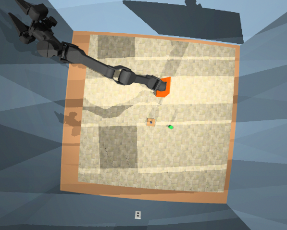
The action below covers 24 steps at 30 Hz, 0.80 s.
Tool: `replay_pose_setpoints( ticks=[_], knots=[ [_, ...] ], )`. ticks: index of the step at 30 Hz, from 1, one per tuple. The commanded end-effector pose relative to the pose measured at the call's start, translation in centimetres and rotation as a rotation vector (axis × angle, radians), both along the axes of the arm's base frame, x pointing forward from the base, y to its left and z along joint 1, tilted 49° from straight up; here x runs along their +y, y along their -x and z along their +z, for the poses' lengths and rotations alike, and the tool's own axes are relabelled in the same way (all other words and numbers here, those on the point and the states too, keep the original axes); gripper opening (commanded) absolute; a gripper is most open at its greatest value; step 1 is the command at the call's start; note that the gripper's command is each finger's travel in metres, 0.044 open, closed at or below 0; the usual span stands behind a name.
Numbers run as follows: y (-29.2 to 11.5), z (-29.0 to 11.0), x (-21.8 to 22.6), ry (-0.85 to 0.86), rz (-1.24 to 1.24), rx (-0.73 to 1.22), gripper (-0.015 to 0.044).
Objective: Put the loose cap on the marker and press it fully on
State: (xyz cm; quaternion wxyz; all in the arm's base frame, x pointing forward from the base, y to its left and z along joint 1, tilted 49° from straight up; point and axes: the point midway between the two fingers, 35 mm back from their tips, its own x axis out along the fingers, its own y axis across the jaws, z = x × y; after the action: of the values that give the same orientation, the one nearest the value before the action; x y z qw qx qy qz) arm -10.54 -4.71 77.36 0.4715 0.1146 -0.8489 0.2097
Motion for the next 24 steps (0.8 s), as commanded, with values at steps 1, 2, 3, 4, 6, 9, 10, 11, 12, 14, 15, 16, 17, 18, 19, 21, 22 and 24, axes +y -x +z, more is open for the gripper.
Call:
replay_pose_setpoints(
  ticks=[1, 2, 3, 4, 6, 9, 10, 11, 12, 14, 15, 16, 17, 18, 19, 21, 22, 24],
  knots=[
    [0.0, 0.0, -0.1, -0.003, 0.001, -0.001, 0.0374],
    [0.1, -0.1, -0.4, -0.011, 0.006, -0.005, 0.0348],
    [0.3, -0.2, -1.0, -0.024, 0.013, -0.011, 0.0321],
    [0.5, -0.4, -1.7, -0.043, 0.023, -0.019, 0.0295],
    [1.0, -0.9, -3.9, -0.098, 0.051, -0.039, 0.0243],
    [1.3, -2.1, -8.0, -0.201, 0.103, -0.068, 0.024],
    [1.3, -2.5, -9.3, -0.237, 0.12, -0.075, 0.024],
    [1.3, -3.0, -10.8, -0.273, 0.135, -0.082, 0.024],
    [1.2, -3.5, -12.2, -0.311, 0.151, -0.087, 0.024],
    [0.7, -4.6, -15.0, -0.386, 0.182, -0.093, 0.024],
    [0.4, -5.2, -16.4, -0.424, 0.197, -0.095, 0.024],
    [0.0, -5.8, -17.8, -0.462, 0.212, -0.095, 0.024],
    [-0.5, -6.5, -19.1, -0.501, 0.227, -0.093, 0.024],
    [-1.0, -7.1, -20.4, -0.54, 0.242, -0.091, 0.024],
    [-1.6, -7.8, -21.7, -0.579, 0.257, -0.087, 0.024],
    [-3.0, -9.3, -24.2, -0.657, 0.286, -0.075, 0.024],
    [-3.7, -10.0, -25.4, -0.696, 0.301, -0.067, 0.024],
    [-5.5, -11.7, -27.8, -0.772, 0.337, -0.052, 0.024]
  ],
)
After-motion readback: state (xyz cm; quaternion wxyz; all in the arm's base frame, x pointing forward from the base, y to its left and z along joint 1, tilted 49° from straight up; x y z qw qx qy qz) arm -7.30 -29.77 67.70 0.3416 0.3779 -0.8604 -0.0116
